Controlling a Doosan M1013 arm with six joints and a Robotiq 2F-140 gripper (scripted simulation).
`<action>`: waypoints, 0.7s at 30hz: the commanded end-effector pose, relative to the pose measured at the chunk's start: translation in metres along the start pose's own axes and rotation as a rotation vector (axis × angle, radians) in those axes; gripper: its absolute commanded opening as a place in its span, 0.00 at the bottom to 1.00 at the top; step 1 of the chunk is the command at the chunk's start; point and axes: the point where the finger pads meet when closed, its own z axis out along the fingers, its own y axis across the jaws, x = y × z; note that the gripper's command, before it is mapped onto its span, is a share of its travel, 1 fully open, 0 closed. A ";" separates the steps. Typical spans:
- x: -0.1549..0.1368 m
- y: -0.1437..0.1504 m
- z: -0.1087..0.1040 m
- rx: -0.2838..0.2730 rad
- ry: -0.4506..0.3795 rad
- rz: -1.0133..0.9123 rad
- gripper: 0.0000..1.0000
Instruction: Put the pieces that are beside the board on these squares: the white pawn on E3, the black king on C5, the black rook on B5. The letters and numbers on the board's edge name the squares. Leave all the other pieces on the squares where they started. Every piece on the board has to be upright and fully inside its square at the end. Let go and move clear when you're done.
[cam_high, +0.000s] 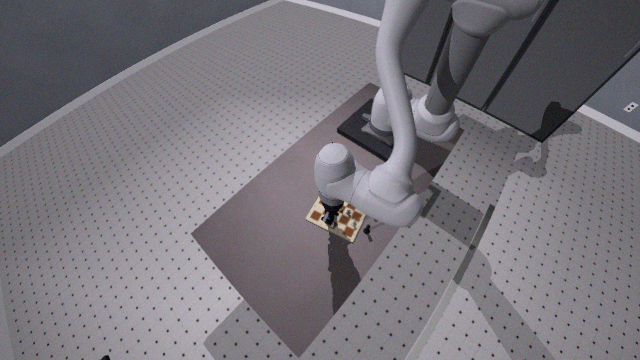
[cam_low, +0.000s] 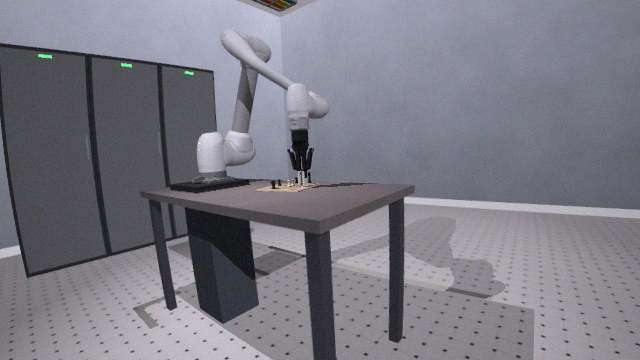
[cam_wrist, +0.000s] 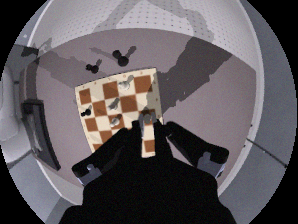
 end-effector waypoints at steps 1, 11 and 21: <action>0.000 0.000 -0.002 0.000 0.000 0.000 0.20; 0.000 0.000 -0.042 0.000 0.000 0.000 0.20; 0.000 0.000 -0.081 0.000 0.000 0.000 0.20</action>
